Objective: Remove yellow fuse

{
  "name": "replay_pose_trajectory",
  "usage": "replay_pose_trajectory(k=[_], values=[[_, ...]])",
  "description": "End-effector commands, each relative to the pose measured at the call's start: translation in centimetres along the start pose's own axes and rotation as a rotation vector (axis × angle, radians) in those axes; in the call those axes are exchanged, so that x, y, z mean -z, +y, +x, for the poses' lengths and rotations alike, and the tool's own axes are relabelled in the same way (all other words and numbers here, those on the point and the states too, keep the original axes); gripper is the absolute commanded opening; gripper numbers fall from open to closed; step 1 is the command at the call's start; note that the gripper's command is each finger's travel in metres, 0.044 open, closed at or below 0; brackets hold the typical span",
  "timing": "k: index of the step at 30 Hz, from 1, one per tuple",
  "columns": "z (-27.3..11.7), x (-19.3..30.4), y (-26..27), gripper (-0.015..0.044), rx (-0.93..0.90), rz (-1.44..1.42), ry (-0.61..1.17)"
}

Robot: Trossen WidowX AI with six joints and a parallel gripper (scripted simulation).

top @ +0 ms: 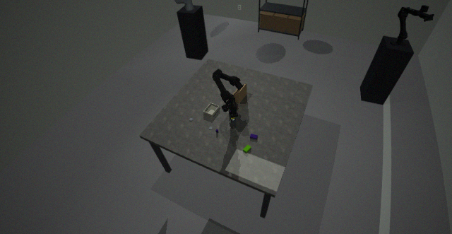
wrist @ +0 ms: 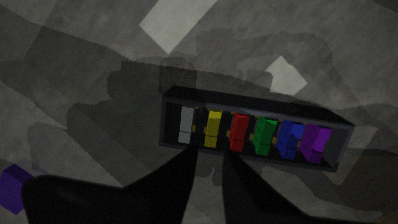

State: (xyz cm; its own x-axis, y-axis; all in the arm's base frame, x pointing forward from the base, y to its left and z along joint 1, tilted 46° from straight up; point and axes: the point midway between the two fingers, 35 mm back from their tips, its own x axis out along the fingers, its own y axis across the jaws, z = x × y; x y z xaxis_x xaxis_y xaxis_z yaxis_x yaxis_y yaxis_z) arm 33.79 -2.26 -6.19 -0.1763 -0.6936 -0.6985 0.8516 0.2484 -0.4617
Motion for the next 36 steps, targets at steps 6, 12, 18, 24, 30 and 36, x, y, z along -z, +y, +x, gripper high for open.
replay_pose_trajectory(k=[6,12,18,24,30,36], values=[[1.1,0.2,0.0,0.0074,0.005,0.006,0.006],[1.7,0.1,0.0,0.0074,0.005,0.006,0.006],[2.3,0.1,0.0,0.0074,0.006,0.006,0.006],[2.9,0.1,-0.1,0.0074,0.006,0.006,0.005],[3.2,0.1,-0.1,0.0074,0.006,0.007,0.005],[3.2,0.1,-0.1,0.0074,0.006,0.007,0.005]])
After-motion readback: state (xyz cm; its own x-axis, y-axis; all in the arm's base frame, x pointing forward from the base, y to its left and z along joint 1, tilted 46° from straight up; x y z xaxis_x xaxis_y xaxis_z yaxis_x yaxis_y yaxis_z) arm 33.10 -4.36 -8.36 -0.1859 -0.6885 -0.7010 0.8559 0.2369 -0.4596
